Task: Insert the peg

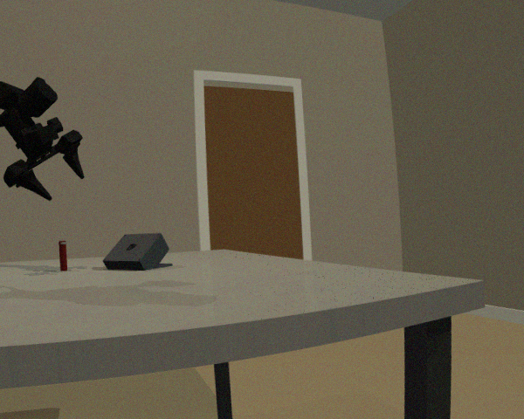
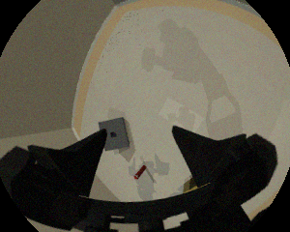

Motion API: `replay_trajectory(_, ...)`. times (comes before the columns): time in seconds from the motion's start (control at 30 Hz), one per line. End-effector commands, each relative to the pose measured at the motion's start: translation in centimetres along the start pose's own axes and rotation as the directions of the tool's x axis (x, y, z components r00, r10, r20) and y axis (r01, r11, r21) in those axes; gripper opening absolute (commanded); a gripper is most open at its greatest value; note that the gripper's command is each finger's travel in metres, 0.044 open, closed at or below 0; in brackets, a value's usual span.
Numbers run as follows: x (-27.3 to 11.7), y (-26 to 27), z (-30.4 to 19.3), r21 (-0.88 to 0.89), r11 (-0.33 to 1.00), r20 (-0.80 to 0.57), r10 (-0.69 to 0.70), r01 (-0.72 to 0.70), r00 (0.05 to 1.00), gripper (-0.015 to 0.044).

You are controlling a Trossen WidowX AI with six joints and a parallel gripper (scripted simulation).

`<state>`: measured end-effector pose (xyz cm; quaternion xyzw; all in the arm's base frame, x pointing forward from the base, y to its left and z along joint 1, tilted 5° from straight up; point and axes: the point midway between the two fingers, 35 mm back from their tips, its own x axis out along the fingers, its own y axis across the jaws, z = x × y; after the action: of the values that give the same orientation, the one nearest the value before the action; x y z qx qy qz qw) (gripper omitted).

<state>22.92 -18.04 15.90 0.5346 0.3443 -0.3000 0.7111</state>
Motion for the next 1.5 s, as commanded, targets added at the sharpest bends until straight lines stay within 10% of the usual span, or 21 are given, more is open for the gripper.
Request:
replay_trajectory(0.0,0.5,0.5,-0.5,0.058,0.998,-0.025,-0.015,0.017,1.0,0.044)
replay_trajectory(1.47,5.2,4.8,-12.2,0.618,0.694,-0.285,-0.239,0.368,0.928,0.044)
